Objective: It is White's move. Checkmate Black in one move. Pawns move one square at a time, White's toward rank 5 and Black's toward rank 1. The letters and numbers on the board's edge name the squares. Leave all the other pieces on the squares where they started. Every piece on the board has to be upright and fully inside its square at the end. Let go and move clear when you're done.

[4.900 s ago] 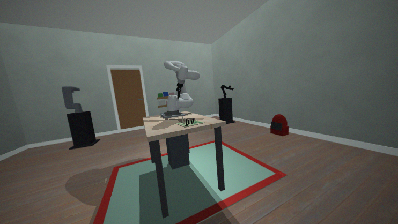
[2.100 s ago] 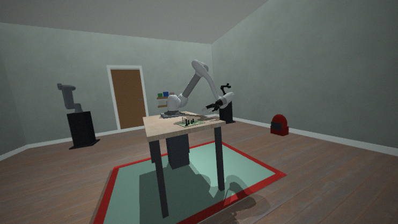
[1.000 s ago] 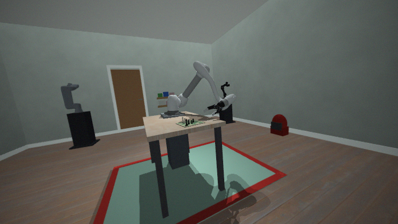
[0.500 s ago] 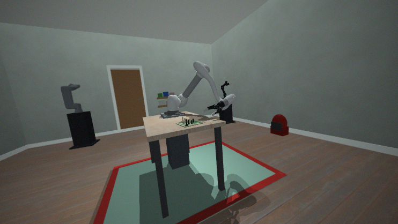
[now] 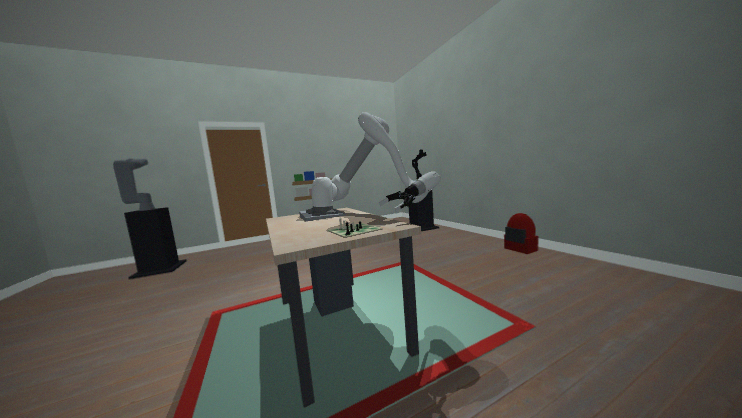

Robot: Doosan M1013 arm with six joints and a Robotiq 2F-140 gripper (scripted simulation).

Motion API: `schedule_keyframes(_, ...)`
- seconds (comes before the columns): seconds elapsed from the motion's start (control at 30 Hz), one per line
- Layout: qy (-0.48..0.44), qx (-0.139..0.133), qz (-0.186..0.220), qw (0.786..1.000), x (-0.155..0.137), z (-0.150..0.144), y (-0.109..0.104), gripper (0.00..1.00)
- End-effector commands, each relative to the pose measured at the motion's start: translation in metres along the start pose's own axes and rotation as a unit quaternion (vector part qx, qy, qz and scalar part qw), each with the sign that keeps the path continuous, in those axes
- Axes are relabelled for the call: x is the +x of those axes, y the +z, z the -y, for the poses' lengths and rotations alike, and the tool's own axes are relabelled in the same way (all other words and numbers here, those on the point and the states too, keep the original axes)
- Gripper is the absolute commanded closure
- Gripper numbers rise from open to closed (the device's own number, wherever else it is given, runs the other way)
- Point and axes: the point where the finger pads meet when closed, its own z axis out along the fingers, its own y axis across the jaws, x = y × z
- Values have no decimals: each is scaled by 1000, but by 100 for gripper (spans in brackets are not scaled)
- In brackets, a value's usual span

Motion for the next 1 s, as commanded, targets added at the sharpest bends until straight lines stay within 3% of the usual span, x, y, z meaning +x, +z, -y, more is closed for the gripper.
schedule_keyframes(0.0, 0, 0, 0, 1000, 17, -3, -7, 0)
schedule_keyframes(0.3, 0, 0, 0, 1000, 54, -9, -21, 0)
schedule_keyframes(0.57, 10, -6, 6, 1000, 61, -11, -20, 0)
schedule_keyframes(0.67, 69, -43, 38, 996, 69, -14, -2, 0)
schedule_keyframes(0.73, 69, -43, 38, 996, 69, -14, -2, 0)
schedule_keyframes(0.83, 179, -110, 101, 973, 83, -21, 33, 0)
schedule_keyframes(0.87, 194, -119, 109, 968, 88, -23, 47, 0)
schedule_keyframes(0.97, 268, -164, 150, 937, 95, -26, 63, 0)
